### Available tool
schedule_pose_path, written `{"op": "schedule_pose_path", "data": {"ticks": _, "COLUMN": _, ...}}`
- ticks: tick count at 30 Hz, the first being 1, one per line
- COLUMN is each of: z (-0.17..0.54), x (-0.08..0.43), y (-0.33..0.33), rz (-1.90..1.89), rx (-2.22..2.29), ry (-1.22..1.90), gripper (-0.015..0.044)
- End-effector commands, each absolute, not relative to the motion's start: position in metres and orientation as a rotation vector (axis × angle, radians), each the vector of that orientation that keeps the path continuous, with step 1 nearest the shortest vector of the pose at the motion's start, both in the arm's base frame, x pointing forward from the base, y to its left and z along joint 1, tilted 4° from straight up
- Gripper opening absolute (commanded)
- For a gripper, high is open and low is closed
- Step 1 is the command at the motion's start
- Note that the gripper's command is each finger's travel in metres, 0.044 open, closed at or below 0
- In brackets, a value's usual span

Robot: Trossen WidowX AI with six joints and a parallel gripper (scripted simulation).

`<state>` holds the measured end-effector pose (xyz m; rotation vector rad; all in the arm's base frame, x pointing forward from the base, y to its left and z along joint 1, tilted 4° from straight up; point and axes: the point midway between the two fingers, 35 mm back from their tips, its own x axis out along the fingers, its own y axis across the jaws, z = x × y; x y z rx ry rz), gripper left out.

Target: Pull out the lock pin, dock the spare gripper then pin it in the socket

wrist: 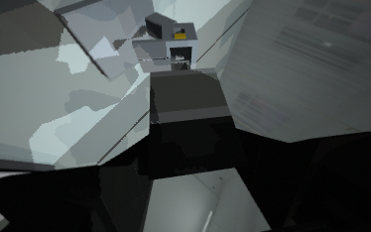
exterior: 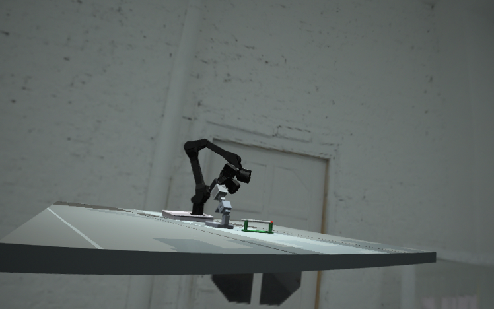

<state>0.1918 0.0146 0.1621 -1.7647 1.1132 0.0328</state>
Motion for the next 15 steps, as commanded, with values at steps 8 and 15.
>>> {"op": "schedule_pose_path", "data": {"ticks": 8, "z": 0.155, "x": 0.204, "y": 0.014, "rz": 0.018, "rx": -1.767, "ry": 1.095, "gripper": 0.0}}
{"op": "schedule_pose_path", "data": {"ticks": 15, "z": 0.149, "x": 0.212, "y": 0.014, "rz": 0.017, "rx": -1.768, "ry": 1.095, "gripper": 0.0}}
